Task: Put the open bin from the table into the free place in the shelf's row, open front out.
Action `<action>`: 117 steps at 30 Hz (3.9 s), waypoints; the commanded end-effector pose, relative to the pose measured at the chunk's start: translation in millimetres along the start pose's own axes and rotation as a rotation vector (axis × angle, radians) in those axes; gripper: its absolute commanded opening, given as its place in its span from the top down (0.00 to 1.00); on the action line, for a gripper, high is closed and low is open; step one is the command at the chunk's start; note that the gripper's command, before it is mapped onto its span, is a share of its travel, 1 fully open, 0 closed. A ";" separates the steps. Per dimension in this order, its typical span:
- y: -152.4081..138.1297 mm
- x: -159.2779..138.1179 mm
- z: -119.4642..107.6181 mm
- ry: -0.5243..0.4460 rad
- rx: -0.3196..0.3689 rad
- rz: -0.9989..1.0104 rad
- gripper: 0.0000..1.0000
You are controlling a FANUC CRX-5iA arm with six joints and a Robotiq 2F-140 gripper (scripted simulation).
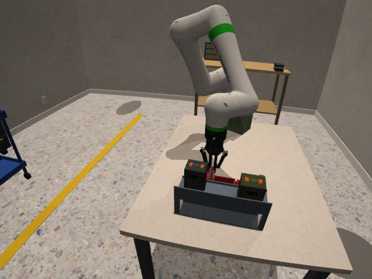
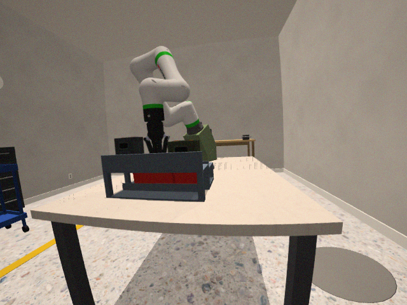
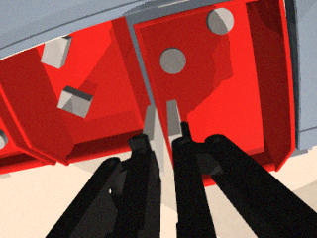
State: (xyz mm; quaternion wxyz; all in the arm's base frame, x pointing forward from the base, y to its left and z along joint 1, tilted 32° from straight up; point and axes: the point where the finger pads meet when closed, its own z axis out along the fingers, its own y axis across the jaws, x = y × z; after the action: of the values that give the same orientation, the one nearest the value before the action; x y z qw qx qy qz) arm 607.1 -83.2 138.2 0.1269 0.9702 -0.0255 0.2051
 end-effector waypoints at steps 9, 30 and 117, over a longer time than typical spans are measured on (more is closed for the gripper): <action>0.0 0.2 -0.2 0.000 0.000 0.000 0.94; 0.0 -0.2 -5.4 0.000 0.000 0.000 0.94; 0.1 -8.1 -99.8 0.000 0.000 0.000 0.94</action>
State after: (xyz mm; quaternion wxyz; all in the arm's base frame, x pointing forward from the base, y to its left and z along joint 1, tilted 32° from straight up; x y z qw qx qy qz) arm 560.6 -57.8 222.8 0.1269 0.9702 -0.0255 0.2050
